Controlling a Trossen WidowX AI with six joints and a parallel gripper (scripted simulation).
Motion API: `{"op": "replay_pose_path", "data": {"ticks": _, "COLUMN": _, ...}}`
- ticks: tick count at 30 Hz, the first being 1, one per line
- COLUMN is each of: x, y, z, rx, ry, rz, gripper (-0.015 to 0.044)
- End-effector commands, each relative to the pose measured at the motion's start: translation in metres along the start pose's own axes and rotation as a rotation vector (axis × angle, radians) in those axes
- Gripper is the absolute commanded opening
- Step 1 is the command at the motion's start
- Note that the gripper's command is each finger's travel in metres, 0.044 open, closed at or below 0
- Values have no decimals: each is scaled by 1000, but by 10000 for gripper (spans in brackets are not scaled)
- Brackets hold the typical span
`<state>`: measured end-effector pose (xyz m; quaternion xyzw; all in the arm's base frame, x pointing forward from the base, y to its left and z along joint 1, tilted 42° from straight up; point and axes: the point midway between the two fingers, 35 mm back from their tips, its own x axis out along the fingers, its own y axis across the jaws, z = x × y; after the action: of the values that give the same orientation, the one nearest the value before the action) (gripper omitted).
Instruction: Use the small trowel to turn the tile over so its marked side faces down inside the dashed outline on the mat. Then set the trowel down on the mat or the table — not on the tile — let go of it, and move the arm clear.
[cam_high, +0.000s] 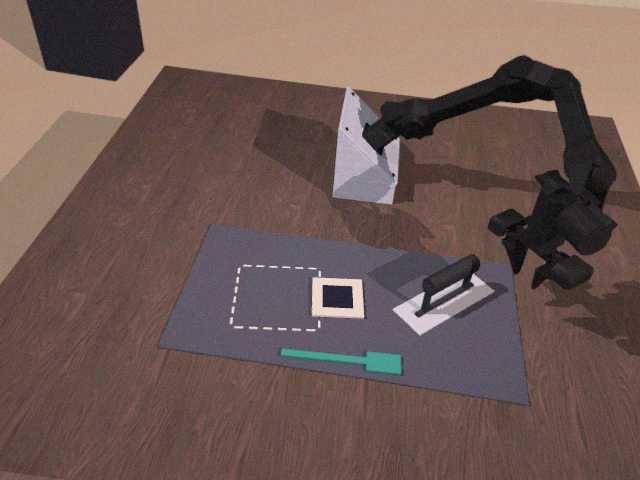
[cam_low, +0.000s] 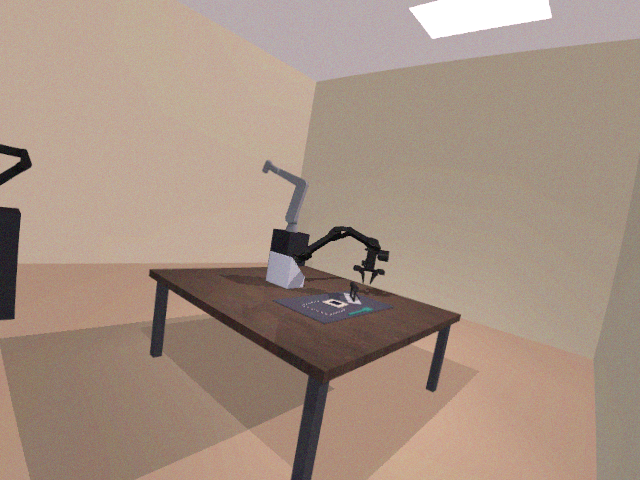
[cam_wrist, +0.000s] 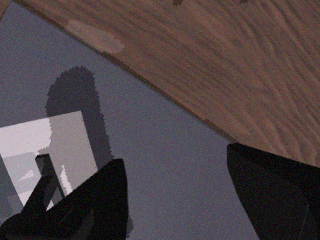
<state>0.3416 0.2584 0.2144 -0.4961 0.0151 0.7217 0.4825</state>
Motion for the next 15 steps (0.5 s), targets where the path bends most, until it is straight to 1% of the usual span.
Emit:
{"op": "replay_pose_path", "data": {"ticks": 1, "x": -1, "y": 2, "z": -5, "rx": 99, "ry": 1, "rz": 0, "gripper": 270}}
{"op": "replay_pose_path", "data": {"ticks": 15, "x": -5, "y": 14, "z": -23, "rx": 587, "ry": 8, "rz": 3, "gripper": 270}}
